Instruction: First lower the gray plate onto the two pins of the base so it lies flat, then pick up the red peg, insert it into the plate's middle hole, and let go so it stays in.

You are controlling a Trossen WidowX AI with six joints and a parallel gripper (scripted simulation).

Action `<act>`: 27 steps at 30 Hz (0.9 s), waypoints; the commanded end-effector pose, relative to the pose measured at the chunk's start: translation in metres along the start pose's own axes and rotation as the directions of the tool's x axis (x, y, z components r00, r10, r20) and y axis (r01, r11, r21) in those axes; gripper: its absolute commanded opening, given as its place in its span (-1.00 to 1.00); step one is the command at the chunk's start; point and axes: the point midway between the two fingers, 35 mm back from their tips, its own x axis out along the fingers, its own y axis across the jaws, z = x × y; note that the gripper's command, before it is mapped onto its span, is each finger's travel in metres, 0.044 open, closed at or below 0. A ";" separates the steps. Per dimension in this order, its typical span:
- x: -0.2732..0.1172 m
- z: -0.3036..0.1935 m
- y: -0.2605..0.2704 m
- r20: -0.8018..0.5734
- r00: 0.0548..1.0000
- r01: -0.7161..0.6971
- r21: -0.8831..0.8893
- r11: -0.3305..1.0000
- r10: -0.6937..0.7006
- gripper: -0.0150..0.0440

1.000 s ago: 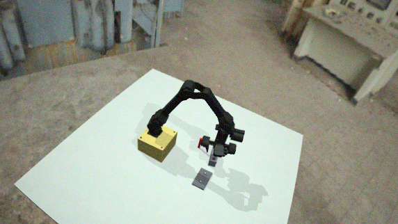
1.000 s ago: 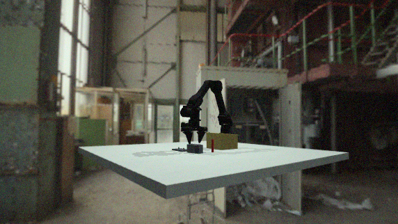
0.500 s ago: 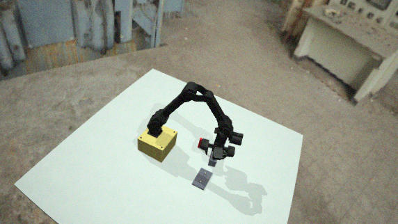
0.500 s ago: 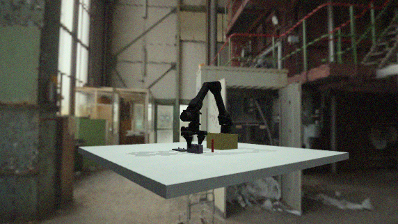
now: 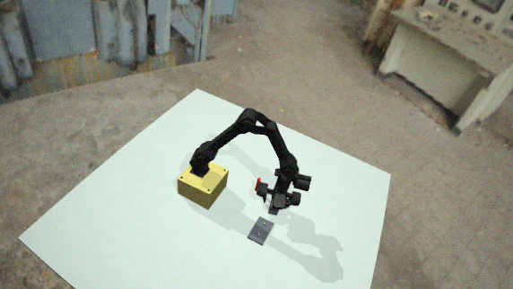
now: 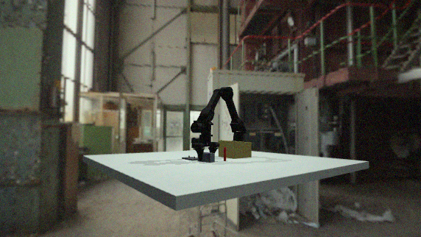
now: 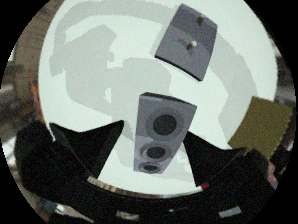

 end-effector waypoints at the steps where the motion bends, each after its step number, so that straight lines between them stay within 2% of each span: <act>1: 0.002 -0.001 0.000 -0.006 1.000 -0.001 0.006 1.000 0.001 0.91; 12: 0.002 -0.001 0.000 -0.006 1.000 -0.001 0.006 1.000 0.001 -0.07; 24: 0.002 -0.001 0.000 -0.006 1.000 -0.001 0.006 1.000 0.001 -0.34; 26: 0.002 -0.001 0.000 -0.006 1.000 -0.001 0.006 1.000 0.001 -0.49; 27: 0.000 -0.001 0.000 -0.006 1.000 -0.001 0.006 1.000 0.001 -0.49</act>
